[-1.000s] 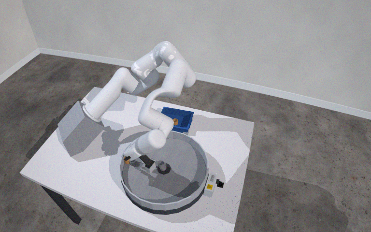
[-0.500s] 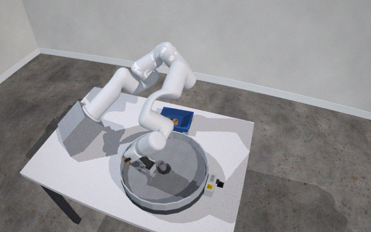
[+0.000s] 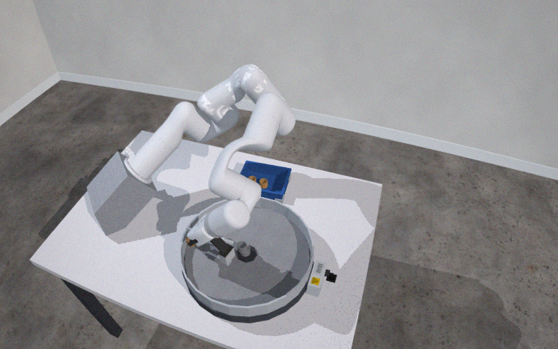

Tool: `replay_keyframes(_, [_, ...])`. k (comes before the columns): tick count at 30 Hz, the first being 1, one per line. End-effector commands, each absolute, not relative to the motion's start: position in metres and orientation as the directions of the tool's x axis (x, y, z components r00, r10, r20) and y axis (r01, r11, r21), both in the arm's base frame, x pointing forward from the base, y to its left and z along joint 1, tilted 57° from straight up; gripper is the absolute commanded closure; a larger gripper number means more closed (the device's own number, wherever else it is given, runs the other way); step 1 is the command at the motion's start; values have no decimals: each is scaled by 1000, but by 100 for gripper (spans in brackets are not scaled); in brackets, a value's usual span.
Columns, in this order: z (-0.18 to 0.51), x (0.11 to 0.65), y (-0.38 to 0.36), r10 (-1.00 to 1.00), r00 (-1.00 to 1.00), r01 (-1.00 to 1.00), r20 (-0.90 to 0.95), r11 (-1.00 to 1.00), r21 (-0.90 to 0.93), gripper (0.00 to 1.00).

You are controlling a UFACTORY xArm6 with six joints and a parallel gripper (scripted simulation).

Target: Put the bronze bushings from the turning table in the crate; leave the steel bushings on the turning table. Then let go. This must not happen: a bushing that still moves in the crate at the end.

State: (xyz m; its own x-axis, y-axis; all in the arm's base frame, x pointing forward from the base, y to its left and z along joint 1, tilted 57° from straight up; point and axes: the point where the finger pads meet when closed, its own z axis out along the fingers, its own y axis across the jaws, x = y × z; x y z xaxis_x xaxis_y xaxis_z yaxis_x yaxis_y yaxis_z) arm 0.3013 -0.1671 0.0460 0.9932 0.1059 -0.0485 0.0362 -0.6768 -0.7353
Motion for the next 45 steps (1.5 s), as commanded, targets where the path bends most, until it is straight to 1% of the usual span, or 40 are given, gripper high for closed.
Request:
replay_keyframes(1, [42, 306, -163, 104, 993, 36, -47, -678, -734, 89])
replay_keyframes(45, [28, 321, -147, 104, 993, 36, -47, -678, -734, 89])
